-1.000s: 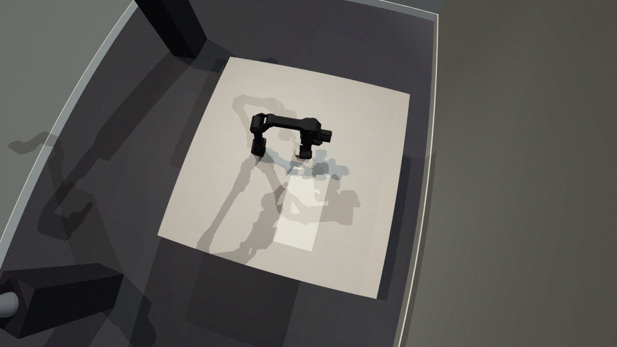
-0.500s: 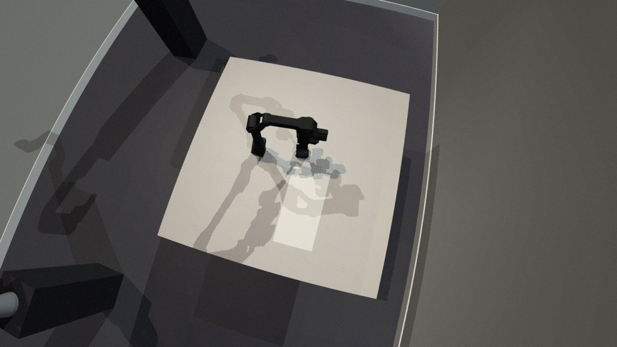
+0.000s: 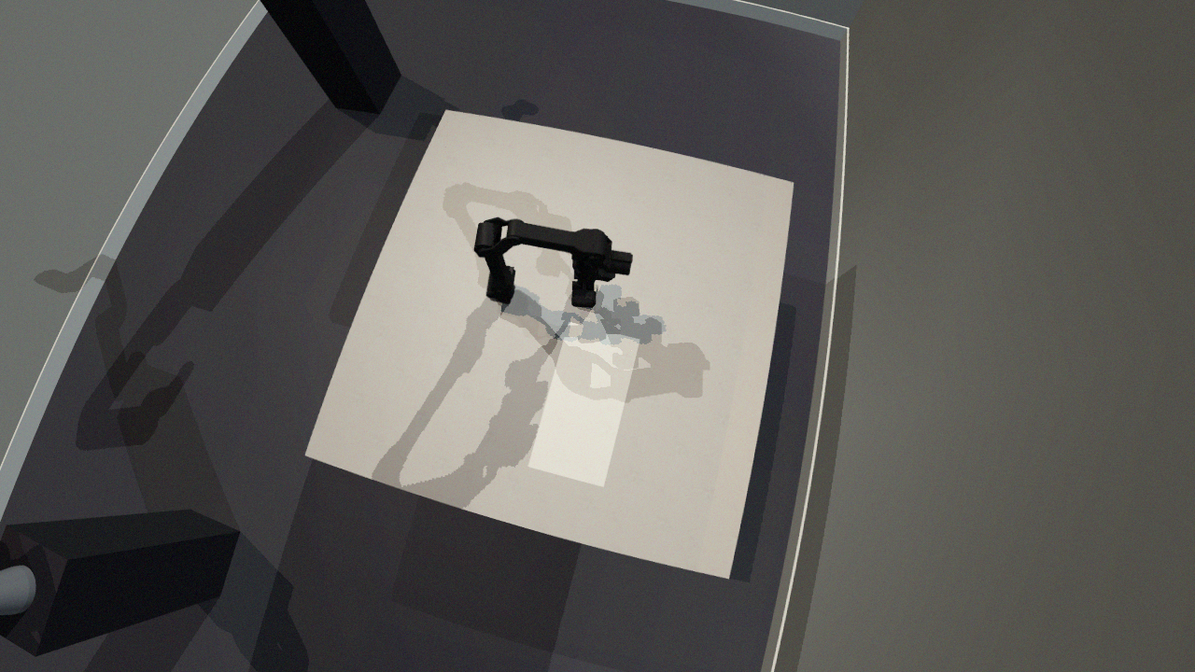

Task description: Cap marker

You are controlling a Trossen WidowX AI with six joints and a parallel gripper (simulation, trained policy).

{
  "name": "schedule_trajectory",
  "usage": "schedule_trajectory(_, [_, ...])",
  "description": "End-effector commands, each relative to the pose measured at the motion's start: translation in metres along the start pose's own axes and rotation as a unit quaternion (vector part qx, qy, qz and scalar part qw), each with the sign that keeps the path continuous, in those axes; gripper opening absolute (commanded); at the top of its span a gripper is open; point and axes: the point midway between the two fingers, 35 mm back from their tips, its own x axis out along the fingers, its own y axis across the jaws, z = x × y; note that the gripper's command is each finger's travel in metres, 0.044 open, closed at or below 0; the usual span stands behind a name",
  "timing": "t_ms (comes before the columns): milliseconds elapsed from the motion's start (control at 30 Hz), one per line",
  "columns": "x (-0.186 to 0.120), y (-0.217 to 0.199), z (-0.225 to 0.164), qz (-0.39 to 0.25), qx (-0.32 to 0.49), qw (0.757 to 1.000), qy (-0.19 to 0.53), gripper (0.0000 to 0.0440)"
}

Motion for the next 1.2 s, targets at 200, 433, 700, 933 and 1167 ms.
schedule_trajectory(200, [0.018, 0.000, -0.002, 0.004, -0.011, 1.000, 0.003, 0.0000])
schedule_trajectory(433, [0.034, -0.001, -0.001, 0.007, -0.022, 1.000, 0.007, 0.0000])
schedule_trajectory(700, [0.052, -0.002, 0.001, 0.006, -0.039, 0.999, 0.007, 0.0005])
schedule_trajectory(933, [0.063, -0.001, -0.008, 0.008, -0.050, 0.998, 0.023, 0.0076])
schedule_trajectory(1167, [0.064, -0.001, -0.010, 0.010, -0.051, 0.998, 0.027, 0.0115])
